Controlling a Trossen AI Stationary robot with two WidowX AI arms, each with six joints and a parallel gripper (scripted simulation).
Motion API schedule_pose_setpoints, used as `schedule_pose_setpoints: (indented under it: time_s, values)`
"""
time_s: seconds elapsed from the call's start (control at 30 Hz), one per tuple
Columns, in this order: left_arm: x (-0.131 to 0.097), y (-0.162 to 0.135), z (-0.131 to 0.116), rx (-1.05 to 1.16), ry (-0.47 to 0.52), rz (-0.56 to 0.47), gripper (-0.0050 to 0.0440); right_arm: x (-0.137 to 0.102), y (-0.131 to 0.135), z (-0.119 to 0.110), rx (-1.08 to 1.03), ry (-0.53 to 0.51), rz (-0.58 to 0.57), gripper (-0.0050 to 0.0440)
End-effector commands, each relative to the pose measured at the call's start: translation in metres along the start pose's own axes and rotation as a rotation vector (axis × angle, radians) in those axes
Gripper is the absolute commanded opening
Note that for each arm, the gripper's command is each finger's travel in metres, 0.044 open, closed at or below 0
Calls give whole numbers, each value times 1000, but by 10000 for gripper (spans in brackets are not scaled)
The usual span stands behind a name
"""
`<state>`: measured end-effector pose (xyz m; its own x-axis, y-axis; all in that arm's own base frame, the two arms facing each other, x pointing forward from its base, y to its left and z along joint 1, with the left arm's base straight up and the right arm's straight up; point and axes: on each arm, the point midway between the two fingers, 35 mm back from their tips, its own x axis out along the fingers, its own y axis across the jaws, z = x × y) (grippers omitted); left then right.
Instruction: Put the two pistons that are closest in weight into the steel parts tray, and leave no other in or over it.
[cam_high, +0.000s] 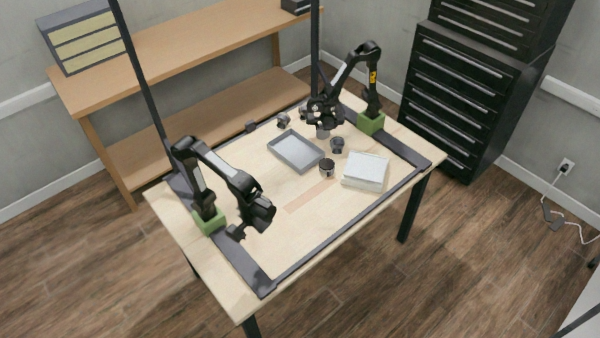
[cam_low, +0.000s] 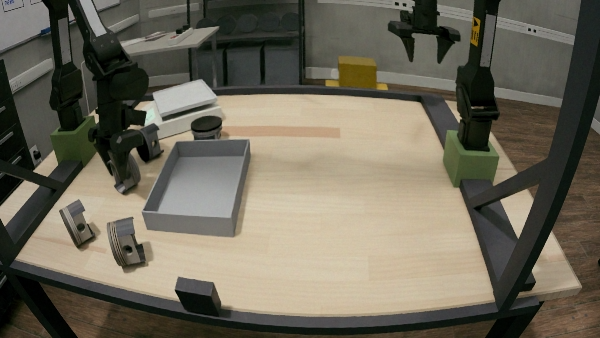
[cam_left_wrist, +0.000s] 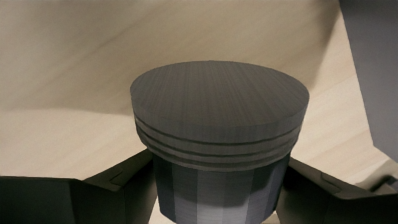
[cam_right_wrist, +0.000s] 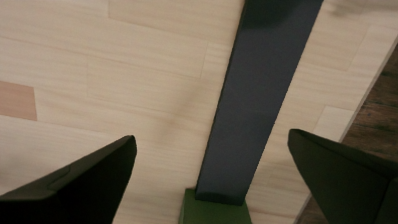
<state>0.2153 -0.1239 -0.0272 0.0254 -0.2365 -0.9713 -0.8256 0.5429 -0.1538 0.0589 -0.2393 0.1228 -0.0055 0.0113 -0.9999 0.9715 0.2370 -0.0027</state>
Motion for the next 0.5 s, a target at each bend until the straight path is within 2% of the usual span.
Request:
schedule_pose_setpoints:
  time_s: [0.0, 0.1, 0.13, 0.47]
  values:
    - [-5, -6, -1, 7, -4, -24, 255, -9, 1, 5, -6, -33, 3, 400]
    - [-5, -6, -1, 7, -4, -24, 255, -9, 1, 5, -6, -33, 3, 400]
    - [-5, -6, -1, 7, -4, -24, 378, -9, 1, 5, -6, -33, 3, 400]
    - [-5, -6, -1, 7, -4, -24, 378, -9, 1, 5, -6, -33, 3, 400]
